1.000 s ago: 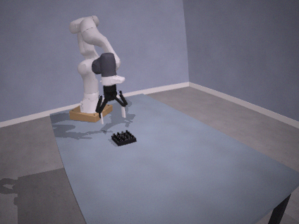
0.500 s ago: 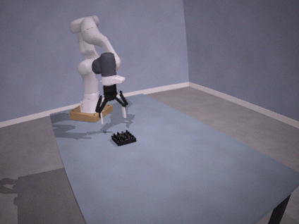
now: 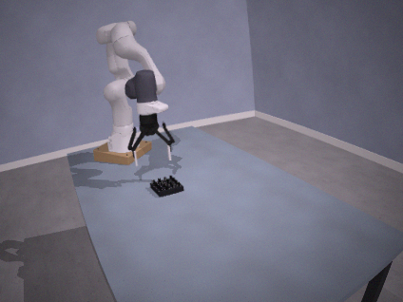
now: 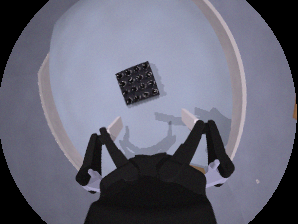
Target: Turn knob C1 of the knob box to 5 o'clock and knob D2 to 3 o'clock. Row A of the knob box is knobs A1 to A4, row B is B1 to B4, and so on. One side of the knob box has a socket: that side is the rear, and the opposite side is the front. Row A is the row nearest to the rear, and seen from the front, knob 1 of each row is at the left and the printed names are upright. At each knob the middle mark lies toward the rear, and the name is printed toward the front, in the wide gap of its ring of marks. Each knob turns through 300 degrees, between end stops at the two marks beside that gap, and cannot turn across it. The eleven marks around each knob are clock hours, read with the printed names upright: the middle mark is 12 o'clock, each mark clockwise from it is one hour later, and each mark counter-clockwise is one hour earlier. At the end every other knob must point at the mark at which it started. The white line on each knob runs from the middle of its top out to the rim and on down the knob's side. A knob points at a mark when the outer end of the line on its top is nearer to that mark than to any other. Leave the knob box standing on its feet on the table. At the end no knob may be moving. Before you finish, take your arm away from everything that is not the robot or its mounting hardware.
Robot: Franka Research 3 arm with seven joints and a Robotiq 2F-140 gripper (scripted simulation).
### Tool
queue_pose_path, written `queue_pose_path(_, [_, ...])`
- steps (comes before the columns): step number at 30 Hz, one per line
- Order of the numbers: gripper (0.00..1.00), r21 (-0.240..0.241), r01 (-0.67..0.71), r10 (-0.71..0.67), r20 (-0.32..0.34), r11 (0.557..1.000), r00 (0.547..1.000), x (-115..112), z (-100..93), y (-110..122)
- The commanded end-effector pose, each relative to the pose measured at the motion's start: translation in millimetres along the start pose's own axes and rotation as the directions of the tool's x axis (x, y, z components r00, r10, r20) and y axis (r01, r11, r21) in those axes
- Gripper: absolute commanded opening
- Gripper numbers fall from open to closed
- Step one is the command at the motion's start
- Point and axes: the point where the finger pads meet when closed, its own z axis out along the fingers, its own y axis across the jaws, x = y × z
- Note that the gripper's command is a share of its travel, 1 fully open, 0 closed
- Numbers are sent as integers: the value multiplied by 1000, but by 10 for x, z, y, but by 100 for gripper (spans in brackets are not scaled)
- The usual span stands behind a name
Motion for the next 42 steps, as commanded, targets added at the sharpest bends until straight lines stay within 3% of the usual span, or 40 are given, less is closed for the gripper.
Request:
queue_pose_path(1, [100,-12,-155,155,-2,988,988,16,-6,-3])
queue_pose_path(11, [100,-12,-285,285,-4,958,958,71,-24,-6])
queue_pose_path(28, [100,-11,-531,531,-8,847,847,181,-57,-20])
queue_pose_path(42, [100,-8,-724,724,-9,690,690,278,-85,-40])
